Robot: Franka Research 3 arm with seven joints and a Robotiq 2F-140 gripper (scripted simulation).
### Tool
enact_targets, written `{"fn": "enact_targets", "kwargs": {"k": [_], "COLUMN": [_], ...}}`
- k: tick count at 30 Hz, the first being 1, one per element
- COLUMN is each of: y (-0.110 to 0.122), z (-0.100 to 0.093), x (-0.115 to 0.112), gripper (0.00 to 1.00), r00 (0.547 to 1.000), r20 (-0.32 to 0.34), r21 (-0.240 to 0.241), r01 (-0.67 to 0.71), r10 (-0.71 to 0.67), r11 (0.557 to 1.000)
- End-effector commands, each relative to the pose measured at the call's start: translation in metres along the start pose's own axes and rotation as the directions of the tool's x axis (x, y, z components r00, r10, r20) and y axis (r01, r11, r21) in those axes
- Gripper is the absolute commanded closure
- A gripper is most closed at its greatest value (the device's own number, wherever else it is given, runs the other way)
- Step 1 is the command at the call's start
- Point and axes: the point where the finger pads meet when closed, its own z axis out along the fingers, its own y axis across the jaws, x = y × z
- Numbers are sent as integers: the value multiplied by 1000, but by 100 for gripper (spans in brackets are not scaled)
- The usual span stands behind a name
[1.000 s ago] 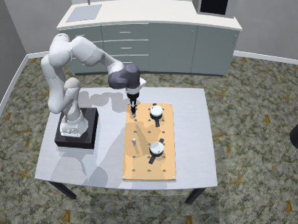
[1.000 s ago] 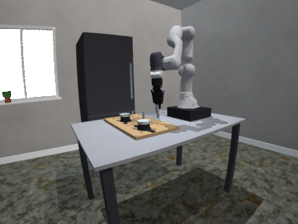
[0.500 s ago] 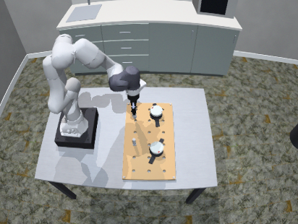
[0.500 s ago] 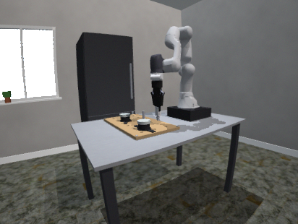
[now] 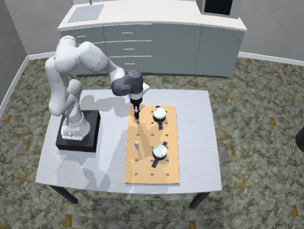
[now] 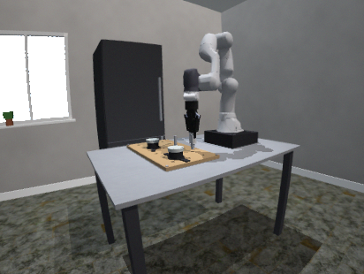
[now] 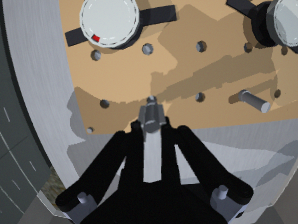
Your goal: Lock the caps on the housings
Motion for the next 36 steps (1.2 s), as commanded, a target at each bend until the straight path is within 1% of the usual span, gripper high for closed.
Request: {"fn": "enact_targets", "kwargs": {"k": [1, 18, 36], "y": [-1, -1, -1], "z": [2, 9, 10], "x": [4, 4, 4], "gripper": [90, 90, 90], "r00": [1000, 1000, 1000], "r20": [-13, -13, -13], "r21": [-2, -2, -2], "r01": [-25, -25, -25], "r10": [25, 25, 25], "r11": [1000, 1000, 1000]}}
